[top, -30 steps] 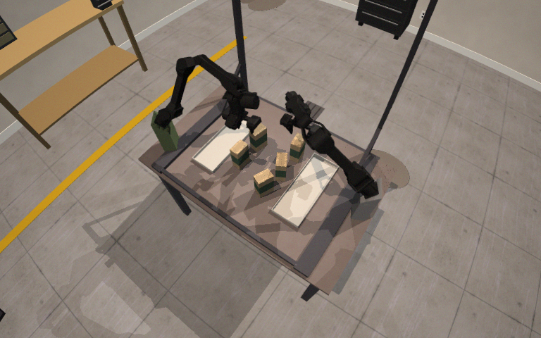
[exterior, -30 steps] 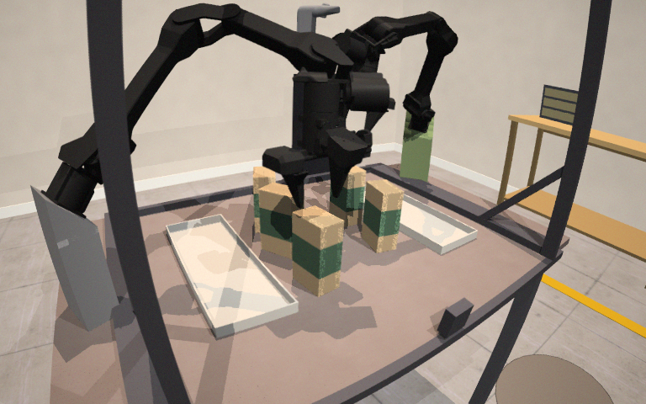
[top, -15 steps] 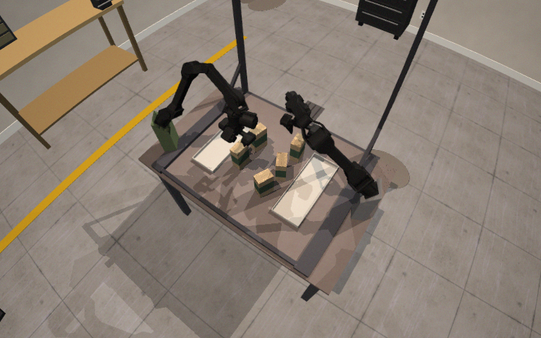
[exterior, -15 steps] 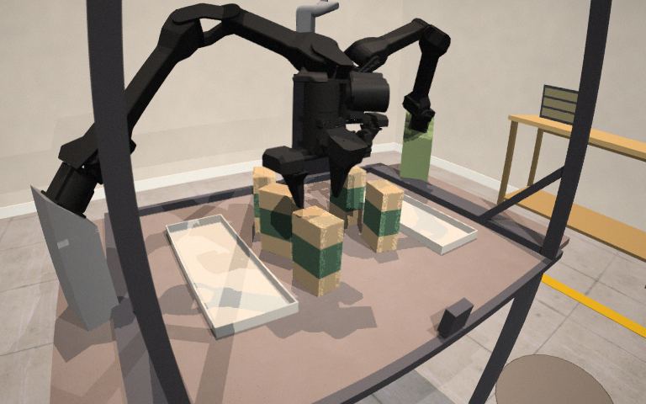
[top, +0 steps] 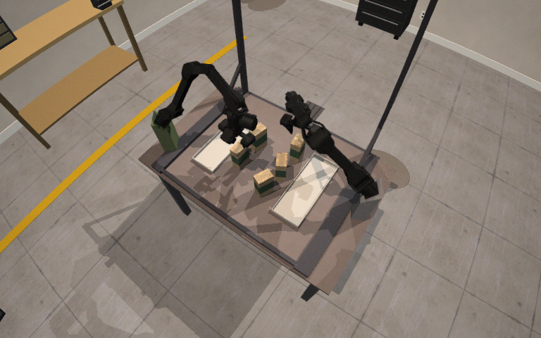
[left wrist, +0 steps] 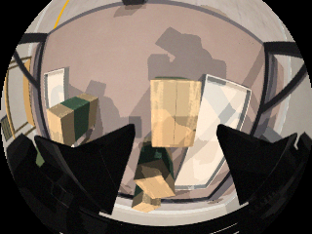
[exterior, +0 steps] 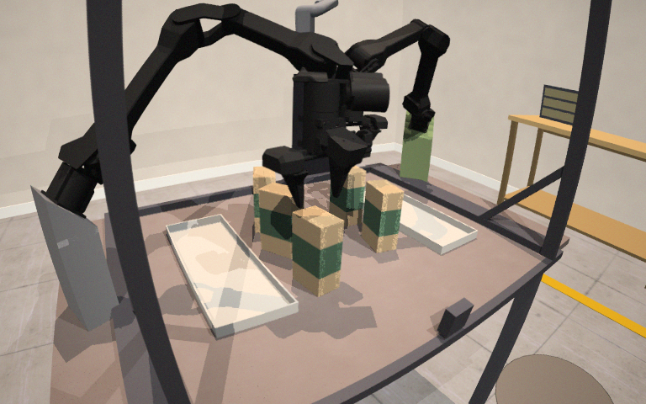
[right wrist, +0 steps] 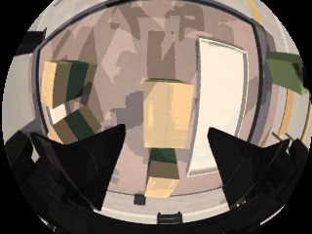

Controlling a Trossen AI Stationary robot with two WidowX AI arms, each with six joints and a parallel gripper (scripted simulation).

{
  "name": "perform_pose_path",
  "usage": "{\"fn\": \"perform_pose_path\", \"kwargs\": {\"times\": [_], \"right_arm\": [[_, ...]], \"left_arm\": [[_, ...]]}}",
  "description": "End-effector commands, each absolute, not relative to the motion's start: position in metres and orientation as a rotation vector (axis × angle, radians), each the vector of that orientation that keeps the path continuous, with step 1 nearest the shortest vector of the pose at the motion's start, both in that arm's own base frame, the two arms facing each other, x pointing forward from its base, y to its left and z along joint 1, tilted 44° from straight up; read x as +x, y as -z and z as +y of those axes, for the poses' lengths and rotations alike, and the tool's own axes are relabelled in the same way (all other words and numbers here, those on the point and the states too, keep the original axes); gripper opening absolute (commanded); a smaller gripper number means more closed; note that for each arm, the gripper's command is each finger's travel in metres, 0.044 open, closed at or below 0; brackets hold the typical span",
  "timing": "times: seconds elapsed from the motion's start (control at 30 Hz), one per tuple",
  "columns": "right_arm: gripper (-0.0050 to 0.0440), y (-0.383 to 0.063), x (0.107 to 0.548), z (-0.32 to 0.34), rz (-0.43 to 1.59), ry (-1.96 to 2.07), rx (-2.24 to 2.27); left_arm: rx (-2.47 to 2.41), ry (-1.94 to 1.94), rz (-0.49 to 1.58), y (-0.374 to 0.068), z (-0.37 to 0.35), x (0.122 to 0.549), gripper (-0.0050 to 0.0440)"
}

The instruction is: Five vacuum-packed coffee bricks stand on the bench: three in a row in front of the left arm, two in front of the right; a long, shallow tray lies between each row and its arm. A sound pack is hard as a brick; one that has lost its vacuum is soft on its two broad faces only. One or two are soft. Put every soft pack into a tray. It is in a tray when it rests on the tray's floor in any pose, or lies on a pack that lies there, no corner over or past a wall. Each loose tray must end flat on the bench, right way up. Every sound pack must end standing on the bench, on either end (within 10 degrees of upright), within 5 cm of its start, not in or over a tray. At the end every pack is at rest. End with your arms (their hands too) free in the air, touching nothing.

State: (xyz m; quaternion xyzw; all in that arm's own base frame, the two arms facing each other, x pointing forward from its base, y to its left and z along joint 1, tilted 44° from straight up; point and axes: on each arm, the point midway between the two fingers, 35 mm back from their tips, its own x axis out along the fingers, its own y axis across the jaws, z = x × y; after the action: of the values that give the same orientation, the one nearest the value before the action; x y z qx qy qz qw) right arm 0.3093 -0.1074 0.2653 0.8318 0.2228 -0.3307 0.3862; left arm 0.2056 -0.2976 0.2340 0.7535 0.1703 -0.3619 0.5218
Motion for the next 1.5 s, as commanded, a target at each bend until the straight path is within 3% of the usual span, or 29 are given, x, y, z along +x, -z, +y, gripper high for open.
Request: {"fn": "perform_pose_path", "kwargs": {"times": [0.0, 1.47], "right_arm": [[0.0377, -0.273, 0.308, -0.106, 0.552, 0.816, 2.112], [0.0377, -0.253, 0.327, -0.103, 0.552, 0.815, 2.113]], "left_arm": [[1.795, 0.861, 0.393, -0.240, -0.297, 0.205, 0.0372], [1.795, 0.860, 0.393, -0.227, -0.300, 0.217, 0.0372]]}}
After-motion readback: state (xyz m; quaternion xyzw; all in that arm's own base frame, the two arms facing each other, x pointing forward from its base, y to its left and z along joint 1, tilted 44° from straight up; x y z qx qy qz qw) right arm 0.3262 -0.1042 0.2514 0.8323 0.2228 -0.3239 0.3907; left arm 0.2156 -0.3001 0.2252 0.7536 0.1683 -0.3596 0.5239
